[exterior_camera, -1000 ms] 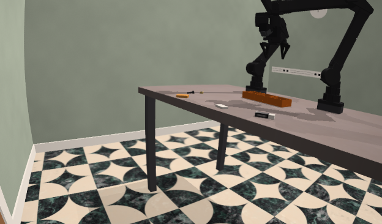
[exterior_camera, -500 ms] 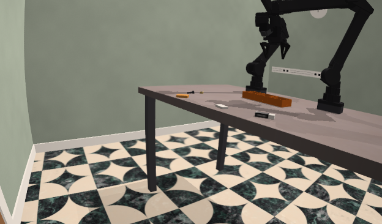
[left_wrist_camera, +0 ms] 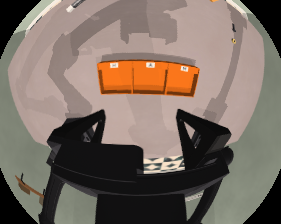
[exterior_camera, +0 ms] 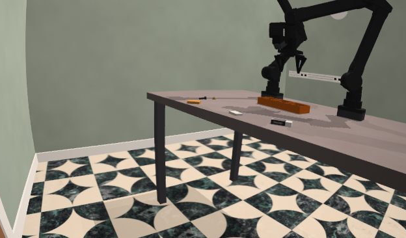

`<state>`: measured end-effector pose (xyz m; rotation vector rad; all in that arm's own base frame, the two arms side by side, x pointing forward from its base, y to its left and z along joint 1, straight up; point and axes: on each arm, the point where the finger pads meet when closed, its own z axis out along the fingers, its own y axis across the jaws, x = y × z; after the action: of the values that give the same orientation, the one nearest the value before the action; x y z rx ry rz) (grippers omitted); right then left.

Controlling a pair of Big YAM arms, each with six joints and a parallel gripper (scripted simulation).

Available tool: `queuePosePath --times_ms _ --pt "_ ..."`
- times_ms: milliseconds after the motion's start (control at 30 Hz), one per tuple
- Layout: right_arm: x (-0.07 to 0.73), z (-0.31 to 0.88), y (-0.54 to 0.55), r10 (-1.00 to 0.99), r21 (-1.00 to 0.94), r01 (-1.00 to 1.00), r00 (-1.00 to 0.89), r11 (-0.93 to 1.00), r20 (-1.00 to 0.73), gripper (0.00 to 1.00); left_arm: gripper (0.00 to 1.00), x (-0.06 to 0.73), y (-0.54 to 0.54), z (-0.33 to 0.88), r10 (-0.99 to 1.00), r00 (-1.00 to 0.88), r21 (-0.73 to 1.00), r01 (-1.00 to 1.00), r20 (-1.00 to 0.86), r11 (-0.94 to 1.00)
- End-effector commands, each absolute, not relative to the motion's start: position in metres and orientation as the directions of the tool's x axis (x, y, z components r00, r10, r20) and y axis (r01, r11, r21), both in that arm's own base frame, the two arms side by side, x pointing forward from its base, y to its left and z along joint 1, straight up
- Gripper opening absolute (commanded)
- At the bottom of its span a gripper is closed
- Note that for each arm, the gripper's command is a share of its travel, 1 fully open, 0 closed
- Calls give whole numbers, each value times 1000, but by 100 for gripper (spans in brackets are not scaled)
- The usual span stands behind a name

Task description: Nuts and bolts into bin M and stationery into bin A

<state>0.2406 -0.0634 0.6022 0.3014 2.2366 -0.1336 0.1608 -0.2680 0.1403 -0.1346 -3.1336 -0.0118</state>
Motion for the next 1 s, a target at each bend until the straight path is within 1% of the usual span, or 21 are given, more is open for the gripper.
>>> queuePosePath --times_ms 0,367,500,533,667,967 --pt "235 603 -63 163 0 259 -610 966 -775 100 100 171 -278 121 106 -994 -1 106 -1 994" --pt "235 603 -63 163 0 259 -610 966 -775 100 100 196 -292 33 105 -994 0 105 0 994" --pt "235 603 -63 163 0 259 -610 966 -775 100 100 200 -308 43 118 -993 -25 119 -21 993" --pt "235 603 -63 163 0 259 -610 966 -775 100 100 202 -313 56 119 -992 -54 122 -45 991" --pt "235 603 -63 163 0 259 -610 966 -775 100 100 199 -304 47 105 -994 -23 105 -19 994" --pt "235 603 -63 163 0 259 -610 966 -775 100 100 198 -304 47 105 -994 -23 105 -19 994"
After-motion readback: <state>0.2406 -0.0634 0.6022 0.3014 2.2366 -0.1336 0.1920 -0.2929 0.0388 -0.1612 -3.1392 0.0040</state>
